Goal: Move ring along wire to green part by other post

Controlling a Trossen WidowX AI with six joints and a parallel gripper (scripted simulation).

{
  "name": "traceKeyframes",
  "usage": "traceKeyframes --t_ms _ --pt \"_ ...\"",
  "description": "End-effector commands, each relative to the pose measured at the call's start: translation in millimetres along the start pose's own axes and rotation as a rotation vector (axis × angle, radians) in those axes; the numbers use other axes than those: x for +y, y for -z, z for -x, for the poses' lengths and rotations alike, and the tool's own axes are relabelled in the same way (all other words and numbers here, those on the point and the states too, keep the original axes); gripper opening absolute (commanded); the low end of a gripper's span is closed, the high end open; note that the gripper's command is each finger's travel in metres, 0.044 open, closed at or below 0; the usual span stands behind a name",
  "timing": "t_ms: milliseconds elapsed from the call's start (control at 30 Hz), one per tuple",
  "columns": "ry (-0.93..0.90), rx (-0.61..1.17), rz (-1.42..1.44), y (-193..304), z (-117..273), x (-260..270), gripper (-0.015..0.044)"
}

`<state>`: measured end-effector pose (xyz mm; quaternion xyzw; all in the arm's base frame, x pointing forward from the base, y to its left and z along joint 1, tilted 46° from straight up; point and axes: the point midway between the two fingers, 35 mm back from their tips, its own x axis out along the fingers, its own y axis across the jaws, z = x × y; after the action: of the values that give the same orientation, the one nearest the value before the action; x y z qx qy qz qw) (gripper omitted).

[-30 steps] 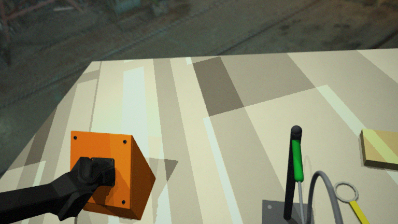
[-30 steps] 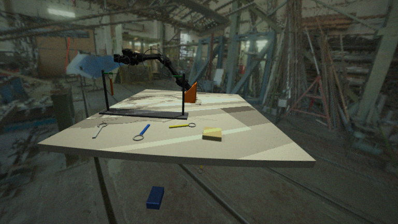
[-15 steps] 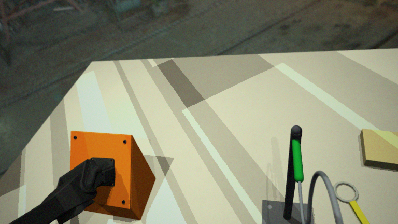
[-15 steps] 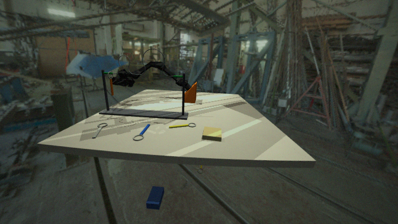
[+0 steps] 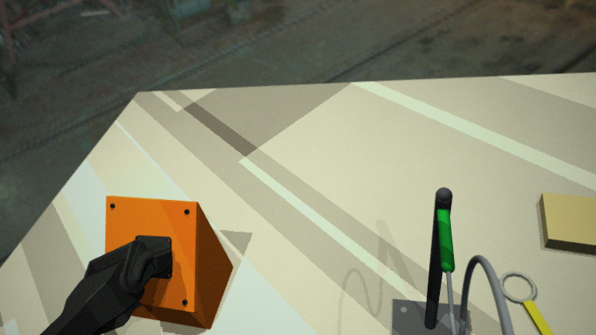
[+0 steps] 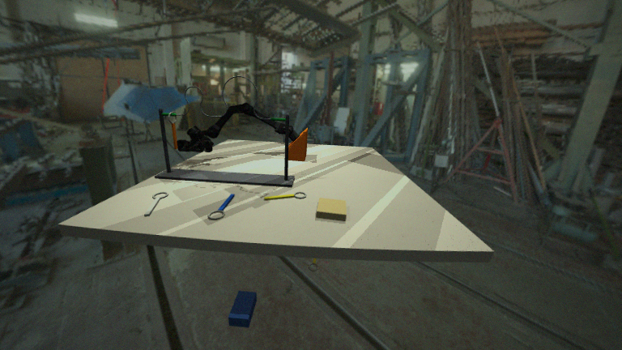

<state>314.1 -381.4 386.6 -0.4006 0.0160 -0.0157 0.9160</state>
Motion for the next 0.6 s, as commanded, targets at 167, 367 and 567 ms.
traceKeyframes --t_ms 167,367,567 --pt "-0.004 -0.026 0.015 -44 -33 -1 0.016" --pt "-0.004 -0.026 0.015 -44 -35 -1 0.016" --pt "-0.003 -0.026 0.015 -44 -43 -2 0.016"
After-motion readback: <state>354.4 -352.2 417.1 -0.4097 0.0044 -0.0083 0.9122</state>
